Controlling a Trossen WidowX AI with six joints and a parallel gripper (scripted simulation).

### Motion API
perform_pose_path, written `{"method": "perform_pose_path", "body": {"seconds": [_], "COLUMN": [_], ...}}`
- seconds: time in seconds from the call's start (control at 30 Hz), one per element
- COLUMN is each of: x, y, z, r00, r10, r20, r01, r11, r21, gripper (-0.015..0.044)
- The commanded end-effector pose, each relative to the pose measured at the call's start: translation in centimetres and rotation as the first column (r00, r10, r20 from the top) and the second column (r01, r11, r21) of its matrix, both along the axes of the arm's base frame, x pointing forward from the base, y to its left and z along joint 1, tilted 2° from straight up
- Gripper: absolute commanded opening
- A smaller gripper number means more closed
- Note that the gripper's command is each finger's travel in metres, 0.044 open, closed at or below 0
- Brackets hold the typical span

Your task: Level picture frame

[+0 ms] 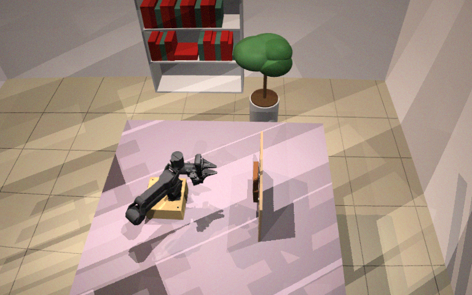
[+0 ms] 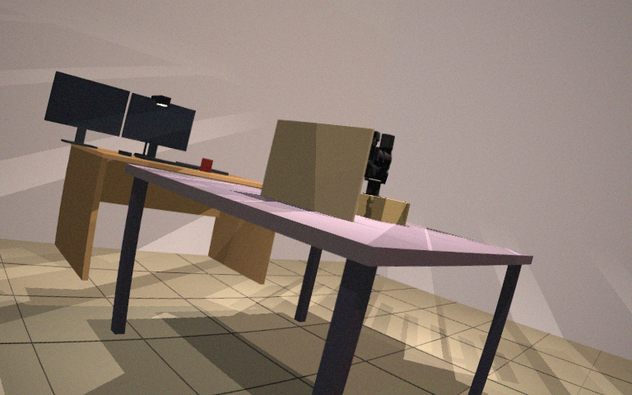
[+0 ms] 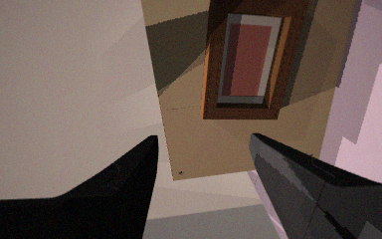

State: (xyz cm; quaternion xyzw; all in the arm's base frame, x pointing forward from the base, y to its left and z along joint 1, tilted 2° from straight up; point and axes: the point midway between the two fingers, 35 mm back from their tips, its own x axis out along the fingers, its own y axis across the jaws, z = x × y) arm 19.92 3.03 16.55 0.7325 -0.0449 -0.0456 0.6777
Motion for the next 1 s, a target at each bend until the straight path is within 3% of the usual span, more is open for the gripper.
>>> {"method": "perform_pose_path", "body": {"seconds": [0.0, 0.5, 0.97], "x": [0.0, 0.2, 6.6], "y": [-0.1, 0.0, -2.2], "z": [0.0, 0.1, 2.1], "r00": [1.0, 1.0, 0.999], "r10": [-0.005, -0.001, -0.016], "r20": [-0.001, 0.0, 0.034], "r01": [0.005, 0.001, 0.015], "r11": [1.0, 1.0, 0.999], "r21": [-0.004, 0.002, 0.045], "gripper": [0.026, 0.026, 0.026]}}
